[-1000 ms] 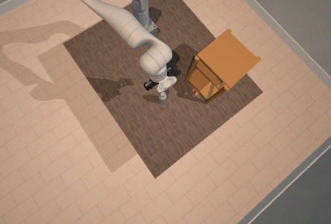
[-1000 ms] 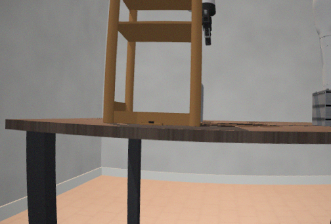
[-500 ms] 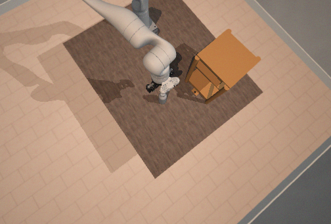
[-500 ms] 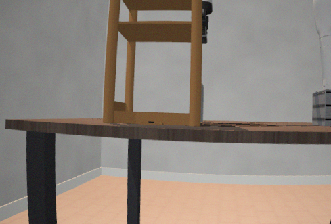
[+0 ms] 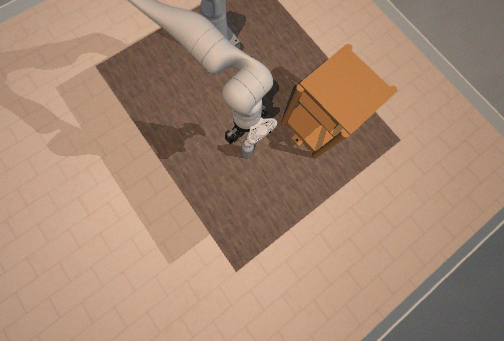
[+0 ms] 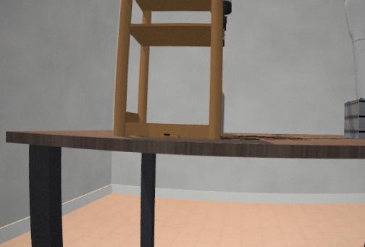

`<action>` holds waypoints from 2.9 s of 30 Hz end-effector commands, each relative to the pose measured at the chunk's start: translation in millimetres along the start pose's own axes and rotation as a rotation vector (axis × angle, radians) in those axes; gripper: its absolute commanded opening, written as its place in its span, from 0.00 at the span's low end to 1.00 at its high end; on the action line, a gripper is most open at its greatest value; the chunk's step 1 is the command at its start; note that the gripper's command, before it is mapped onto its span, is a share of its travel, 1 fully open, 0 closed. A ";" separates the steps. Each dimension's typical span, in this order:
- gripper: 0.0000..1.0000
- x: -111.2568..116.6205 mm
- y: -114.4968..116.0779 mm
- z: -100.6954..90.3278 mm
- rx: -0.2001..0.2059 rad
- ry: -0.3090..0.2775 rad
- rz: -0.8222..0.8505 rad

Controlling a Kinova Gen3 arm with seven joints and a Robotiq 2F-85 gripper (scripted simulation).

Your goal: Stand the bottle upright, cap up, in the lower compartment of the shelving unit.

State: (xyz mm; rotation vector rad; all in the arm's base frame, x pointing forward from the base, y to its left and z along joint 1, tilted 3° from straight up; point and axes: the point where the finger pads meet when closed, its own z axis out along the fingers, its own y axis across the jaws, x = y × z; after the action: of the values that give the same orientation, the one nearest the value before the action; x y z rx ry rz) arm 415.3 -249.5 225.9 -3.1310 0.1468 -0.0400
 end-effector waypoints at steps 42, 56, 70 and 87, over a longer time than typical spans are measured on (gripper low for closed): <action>0.70 11.5 -0.8 -5.2 -0.022 0.020 -0.024; 0.70 11.9 -0.5 -4.0 -0.020 0.061 -0.025; 0.70 12.2 -0.6 -1.8 -0.020 0.175 -0.026; 0.70 13.1 -0.6 3.6 -0.016 0.416 -0.029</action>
State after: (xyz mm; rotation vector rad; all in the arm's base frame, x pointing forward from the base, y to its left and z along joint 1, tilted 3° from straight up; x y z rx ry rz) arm 436.4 -242.1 222.9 -3.0873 0.0757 -0.6693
